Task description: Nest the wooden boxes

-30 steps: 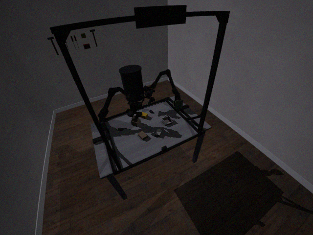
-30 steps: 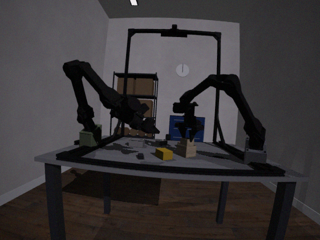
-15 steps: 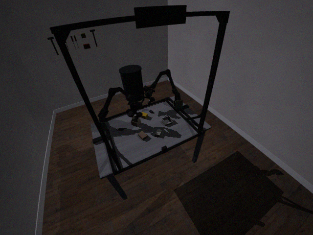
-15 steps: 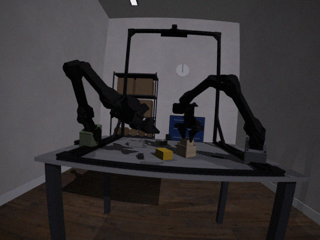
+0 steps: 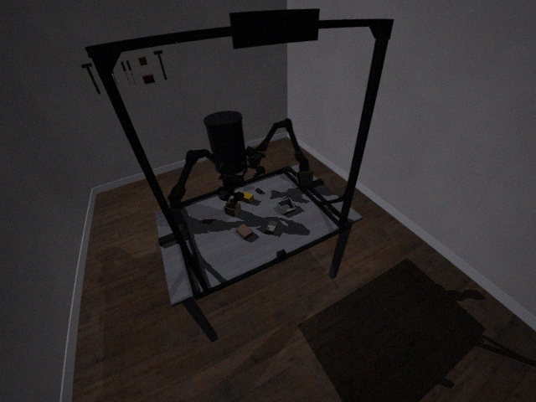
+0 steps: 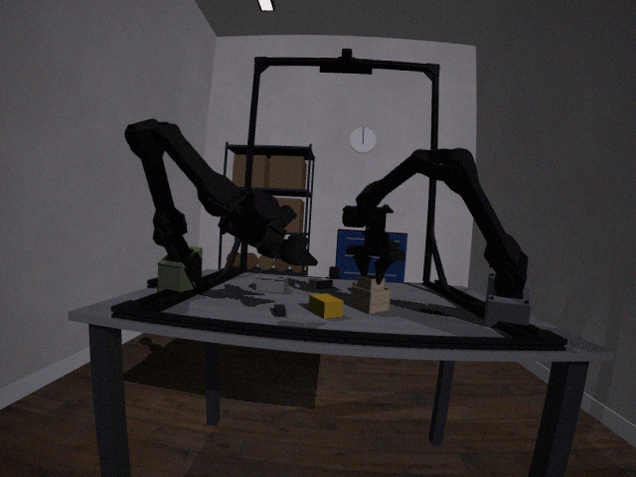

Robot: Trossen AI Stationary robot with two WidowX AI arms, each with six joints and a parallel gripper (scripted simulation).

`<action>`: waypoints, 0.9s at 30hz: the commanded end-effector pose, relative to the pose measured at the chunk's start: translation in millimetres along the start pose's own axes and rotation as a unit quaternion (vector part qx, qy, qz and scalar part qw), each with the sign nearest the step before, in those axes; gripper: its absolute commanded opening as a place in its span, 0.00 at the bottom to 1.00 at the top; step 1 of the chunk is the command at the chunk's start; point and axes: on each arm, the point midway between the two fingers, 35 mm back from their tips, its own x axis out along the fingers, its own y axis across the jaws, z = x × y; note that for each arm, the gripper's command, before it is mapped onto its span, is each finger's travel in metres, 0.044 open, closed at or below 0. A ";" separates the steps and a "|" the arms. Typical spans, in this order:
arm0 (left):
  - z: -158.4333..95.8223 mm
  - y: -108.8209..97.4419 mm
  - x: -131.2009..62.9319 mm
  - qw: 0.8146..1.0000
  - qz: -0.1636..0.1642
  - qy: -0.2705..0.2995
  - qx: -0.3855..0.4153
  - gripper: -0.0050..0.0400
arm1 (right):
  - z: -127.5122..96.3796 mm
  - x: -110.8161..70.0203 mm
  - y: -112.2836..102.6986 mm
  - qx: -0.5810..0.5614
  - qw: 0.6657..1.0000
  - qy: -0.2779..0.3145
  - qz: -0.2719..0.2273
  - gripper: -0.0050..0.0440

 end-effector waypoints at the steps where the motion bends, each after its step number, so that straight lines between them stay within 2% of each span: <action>1: 0.4 -2.2 2.2 1.000 -0.002 0.001 0.003 0.11 | 0.4 -0.3 0.1 -0.002 1.000 -0.002 0.000 0.92; 27: 0.4 -1.7 6.4 1.000 -0.002 0.001 0.003 0.11 | 0.4 -0.3 0.1 -0.002 1.000 -0.002 0.000 0.92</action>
